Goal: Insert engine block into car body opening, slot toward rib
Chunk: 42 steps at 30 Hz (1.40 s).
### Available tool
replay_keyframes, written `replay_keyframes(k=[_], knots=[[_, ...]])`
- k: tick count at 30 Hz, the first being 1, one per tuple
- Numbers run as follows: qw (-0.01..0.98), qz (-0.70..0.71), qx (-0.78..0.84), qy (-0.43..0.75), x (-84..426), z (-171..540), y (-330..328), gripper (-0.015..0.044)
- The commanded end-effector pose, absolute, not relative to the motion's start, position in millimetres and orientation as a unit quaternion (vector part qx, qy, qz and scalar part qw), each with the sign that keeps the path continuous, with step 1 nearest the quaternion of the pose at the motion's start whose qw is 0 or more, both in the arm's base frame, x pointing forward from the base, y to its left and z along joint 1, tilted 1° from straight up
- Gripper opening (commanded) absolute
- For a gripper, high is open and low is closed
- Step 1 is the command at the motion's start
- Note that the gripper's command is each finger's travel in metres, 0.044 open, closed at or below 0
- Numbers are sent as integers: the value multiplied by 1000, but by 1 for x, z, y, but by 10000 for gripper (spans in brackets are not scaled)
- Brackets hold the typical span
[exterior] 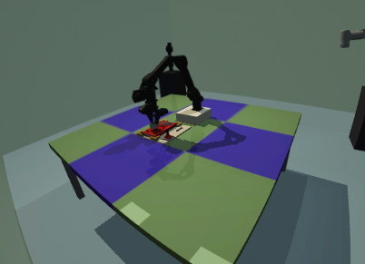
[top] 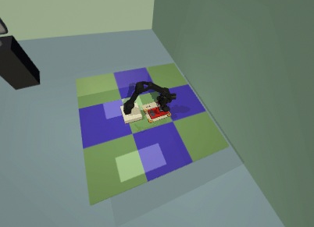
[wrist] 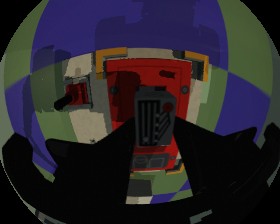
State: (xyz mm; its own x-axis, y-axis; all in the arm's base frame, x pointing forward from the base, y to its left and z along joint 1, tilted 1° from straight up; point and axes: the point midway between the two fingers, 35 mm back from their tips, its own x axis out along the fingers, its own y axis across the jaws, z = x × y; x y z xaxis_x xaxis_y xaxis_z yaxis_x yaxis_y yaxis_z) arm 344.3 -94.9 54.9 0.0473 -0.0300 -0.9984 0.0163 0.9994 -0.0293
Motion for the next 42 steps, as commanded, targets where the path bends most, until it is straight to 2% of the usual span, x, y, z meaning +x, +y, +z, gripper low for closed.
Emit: replay_keyframes(k=[1, 42], knots=[[724, -20, 2, 690, 345, 54, -94, 158], [724, -20, 1, 690, 345, 45, -95, 158]])
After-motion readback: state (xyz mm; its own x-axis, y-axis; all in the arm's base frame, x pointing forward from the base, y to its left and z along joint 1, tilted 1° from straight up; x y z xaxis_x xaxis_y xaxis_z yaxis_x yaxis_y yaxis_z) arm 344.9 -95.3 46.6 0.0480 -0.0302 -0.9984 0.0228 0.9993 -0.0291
